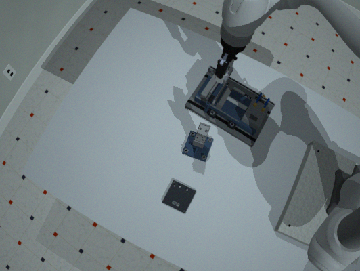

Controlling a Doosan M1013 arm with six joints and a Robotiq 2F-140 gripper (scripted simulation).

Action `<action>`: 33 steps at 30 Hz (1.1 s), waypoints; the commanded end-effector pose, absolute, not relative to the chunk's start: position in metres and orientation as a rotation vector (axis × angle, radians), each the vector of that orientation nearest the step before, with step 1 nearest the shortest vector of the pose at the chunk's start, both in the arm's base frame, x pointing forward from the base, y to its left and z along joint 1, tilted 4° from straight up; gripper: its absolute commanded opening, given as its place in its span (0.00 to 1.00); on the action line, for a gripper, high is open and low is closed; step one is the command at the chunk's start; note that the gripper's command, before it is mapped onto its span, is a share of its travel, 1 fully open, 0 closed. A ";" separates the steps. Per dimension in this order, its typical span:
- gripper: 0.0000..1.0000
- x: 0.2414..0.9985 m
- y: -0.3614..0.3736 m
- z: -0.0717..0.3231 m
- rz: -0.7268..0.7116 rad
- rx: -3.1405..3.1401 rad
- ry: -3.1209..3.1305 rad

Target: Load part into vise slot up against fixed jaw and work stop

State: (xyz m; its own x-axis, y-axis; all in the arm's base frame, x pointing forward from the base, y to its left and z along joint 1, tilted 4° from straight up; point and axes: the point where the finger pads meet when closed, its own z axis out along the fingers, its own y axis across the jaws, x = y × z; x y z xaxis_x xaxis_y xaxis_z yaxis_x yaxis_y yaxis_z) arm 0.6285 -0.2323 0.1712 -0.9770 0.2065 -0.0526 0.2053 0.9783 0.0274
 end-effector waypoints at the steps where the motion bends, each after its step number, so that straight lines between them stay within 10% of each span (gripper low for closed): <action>1: 0.00 0.630 -0.228 0.160 0.047 0.312 3.069; 33: 0.00 0.632 -0.227 0.134 0.047 0.312 3.069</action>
State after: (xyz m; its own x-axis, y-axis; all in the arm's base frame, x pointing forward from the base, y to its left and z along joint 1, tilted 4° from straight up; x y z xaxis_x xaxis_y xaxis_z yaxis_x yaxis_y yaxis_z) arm 0.6323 -0.2316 0.1386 -0.9771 0.2062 -0.0528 0.2050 0.9784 0.0278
